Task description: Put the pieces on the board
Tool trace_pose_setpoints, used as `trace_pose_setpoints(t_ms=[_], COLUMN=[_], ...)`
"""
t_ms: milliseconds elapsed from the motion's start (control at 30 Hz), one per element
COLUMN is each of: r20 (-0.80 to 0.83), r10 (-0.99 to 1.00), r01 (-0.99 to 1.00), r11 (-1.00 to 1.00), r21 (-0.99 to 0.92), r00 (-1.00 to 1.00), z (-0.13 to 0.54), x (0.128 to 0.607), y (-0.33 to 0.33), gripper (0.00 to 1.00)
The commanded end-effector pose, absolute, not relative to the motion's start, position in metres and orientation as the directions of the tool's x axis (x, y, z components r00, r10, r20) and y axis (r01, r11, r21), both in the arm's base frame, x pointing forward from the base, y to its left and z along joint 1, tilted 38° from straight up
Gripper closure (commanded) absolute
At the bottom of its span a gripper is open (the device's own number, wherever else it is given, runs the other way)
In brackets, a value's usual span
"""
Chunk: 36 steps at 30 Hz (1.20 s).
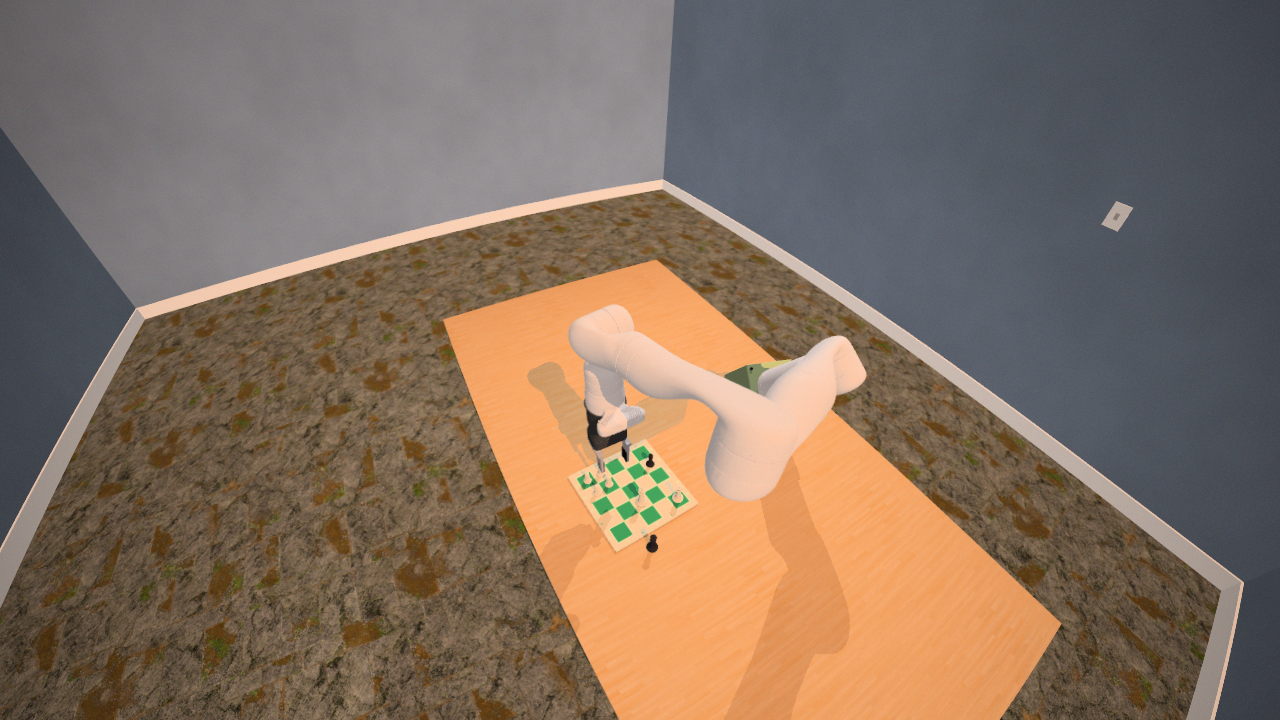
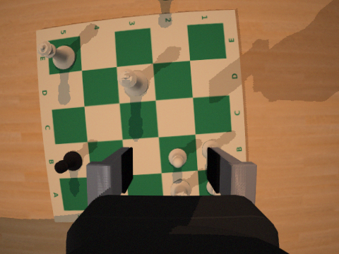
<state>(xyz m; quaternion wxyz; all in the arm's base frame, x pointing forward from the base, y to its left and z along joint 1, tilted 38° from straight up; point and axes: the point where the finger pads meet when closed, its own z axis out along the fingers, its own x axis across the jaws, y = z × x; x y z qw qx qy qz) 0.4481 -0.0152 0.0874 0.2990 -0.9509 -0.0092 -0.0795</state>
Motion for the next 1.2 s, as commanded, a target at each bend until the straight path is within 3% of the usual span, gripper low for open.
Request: trace_pose_setpoints(t_ms=[0, 500, 567, 900, 1167], r20=[0.177, 0.442, 0.442, 0.555, 0.579], r10=[-0.014, 0.432, 0.432, 0.68, 0.775], r01=[0.09, 0.6, 0.6, 0.864, 0.955], r11=[-0.821, -0.705, -0.705, -0.474, -0.294], r21=[-0.564, -0.378, -0.378, -0.166, -0.024], r00=[0.984, 0.786, 0.786, 0.48, 0.253], z=[0.094, 0.115, 0.115, 0.129, 0.138], x=[0.45, 0.44, 0.44, 0.434, 0.431], y=[-0.011, 0.019, 0.019, 0.039, 0.05], gripper=[0.0, 0.0, 0.0, 0.0, 0.0])
